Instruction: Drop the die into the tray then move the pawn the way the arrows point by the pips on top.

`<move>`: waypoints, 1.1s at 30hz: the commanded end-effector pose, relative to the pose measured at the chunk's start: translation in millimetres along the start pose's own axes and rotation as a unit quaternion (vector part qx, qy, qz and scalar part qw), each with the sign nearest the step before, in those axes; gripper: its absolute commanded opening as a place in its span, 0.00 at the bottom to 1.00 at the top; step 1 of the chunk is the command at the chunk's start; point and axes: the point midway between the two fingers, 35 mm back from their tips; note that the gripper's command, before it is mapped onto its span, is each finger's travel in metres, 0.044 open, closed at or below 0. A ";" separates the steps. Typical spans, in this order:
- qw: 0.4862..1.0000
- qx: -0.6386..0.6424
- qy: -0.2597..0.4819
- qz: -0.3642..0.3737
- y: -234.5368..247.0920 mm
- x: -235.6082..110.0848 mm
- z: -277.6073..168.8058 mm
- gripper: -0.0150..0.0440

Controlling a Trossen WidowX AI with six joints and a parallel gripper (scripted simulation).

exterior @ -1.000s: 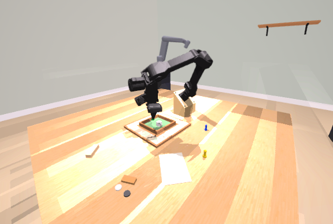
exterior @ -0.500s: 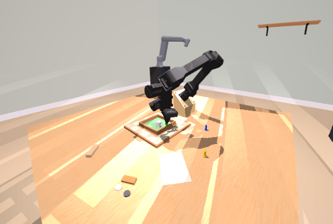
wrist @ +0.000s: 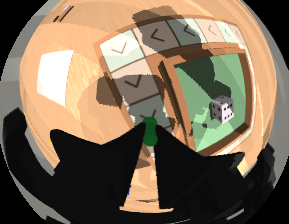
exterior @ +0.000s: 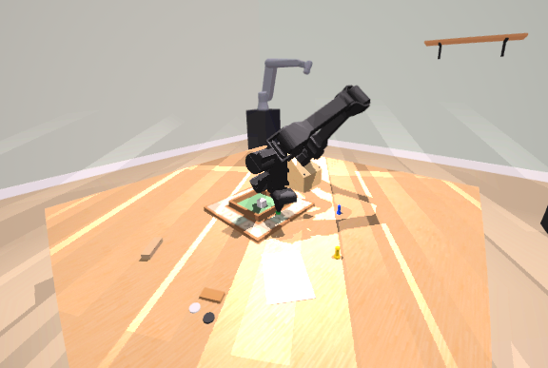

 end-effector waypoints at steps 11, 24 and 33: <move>1.000 0.004 0.002 0.002 -0.3 17.1 -0.2 0.25; 1.000 0.000 -0.001 0.003 0.8 16.9 0.3 0.65; 1.000 0.004 0.002 0.001 0.2 -32.3 0.8 1.00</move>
Point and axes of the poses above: the point midway between the two fingers, 35 mm back from their tips, its own x axis out along the fingers, its own y axis across the jaws, z = x × y, and after that the axes turned 8 degrees about -x, right-handed
